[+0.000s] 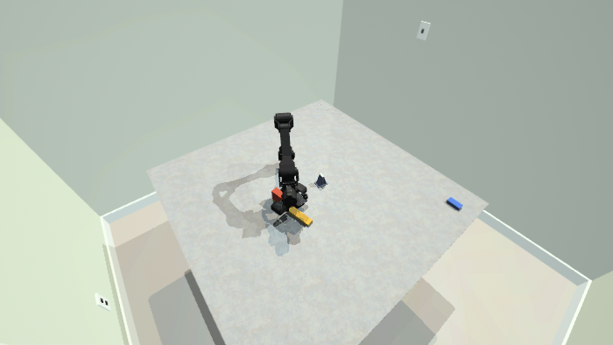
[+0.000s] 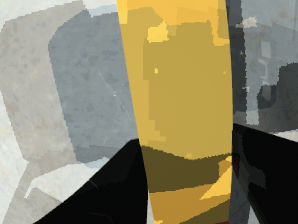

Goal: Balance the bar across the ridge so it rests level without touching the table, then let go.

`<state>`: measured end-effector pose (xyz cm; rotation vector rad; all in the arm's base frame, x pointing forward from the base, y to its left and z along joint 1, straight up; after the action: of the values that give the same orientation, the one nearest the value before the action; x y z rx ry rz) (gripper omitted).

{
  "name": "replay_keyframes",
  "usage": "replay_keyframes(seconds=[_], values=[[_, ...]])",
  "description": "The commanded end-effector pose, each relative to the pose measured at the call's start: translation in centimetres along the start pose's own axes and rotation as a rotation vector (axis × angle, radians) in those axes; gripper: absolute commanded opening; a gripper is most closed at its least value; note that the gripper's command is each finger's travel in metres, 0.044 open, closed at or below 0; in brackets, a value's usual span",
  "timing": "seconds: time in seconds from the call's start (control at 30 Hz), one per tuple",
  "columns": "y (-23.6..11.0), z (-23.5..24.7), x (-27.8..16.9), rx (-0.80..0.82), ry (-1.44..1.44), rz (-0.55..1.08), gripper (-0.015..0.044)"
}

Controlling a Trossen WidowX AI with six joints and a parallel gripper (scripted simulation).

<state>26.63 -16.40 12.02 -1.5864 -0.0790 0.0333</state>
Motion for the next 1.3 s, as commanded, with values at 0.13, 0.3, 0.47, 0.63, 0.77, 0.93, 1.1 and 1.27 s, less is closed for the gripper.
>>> replay_keyframes(seconds=[0.13, 0.3, 0.47, 0.63, 0.77, 0.93, 1.1, 1.27], values=[[-0.6, -0.1, 0.1, 0.000, 0.000, 0.000, 0.0000], [-1.9, -0.2, 0.3, 0.000, 0.001, 0.000, 0.0000], [-3.1, -0.3, 0.4, 0.000, 0.001, 0.000, 0.0000], [-4.4, -0.3, 0.5, 0.000, 0.001, 0.001, 0.0000], [-5.4, -0.3, 0.5, 0.000, 0.002, 0.001, 0.0000], [-6.7, -0.3, 0.5, 0.000, 0.002, 0.002, 0.0000], [-8.0, -0.3, 0.4, 0.000, 0.002, 0.002, 0.0000], [-9.3, -0.2, 0.3, 0.000, 0.003, 0.003, 0.0000]])
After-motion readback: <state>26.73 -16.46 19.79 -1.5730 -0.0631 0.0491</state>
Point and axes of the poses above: the point midway between the two fingers, 35 mm back from their tips, its own y axis out along the fingers, its own z axis across the jaws, x = y × z, the point moved 7 cm from there along -y, back along the fingers, and after that the axes turned 8 degrees about y, right-handed, at the moved point
